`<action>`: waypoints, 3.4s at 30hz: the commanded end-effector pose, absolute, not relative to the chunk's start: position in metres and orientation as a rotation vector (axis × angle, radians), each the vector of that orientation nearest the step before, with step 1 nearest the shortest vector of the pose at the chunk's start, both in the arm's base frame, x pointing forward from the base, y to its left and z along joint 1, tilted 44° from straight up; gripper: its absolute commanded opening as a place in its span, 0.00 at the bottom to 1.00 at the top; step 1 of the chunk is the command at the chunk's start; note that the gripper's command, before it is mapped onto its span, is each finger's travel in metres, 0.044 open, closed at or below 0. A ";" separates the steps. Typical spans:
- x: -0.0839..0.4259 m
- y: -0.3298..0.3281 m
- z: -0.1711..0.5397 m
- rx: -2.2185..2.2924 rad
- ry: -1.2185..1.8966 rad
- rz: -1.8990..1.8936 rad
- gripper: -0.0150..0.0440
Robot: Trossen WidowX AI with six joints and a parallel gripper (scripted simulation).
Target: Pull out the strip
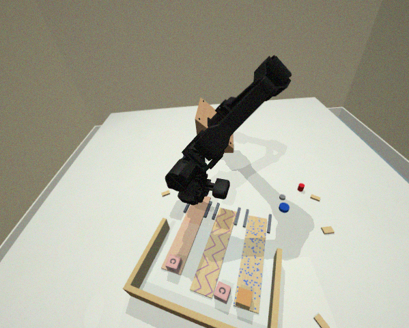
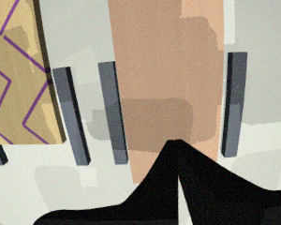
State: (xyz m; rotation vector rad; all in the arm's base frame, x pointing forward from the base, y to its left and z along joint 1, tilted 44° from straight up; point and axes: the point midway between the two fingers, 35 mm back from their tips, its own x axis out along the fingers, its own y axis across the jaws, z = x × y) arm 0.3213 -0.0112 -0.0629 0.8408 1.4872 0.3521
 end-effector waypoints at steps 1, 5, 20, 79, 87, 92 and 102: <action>0.310 -0.006 -0.064 0.844 1.501 0.357 0.25; 0.305 -0.004 -0.064 0.844 1.501 0.357 0.25; 0.283 0.002 -0.061 0.845 1.502 0.357 0.25; 0.200 0.026 -0.050 0.847 1.507 0.356 0.25; 0.188 0.029 -0.048 0.848 1.507 0.356 0.25; 0.181 0.031 -0.047 0.848 1.508 0.356 0.25; 0.174 0.033 -0.046 0.848 1.508 0.356 0.25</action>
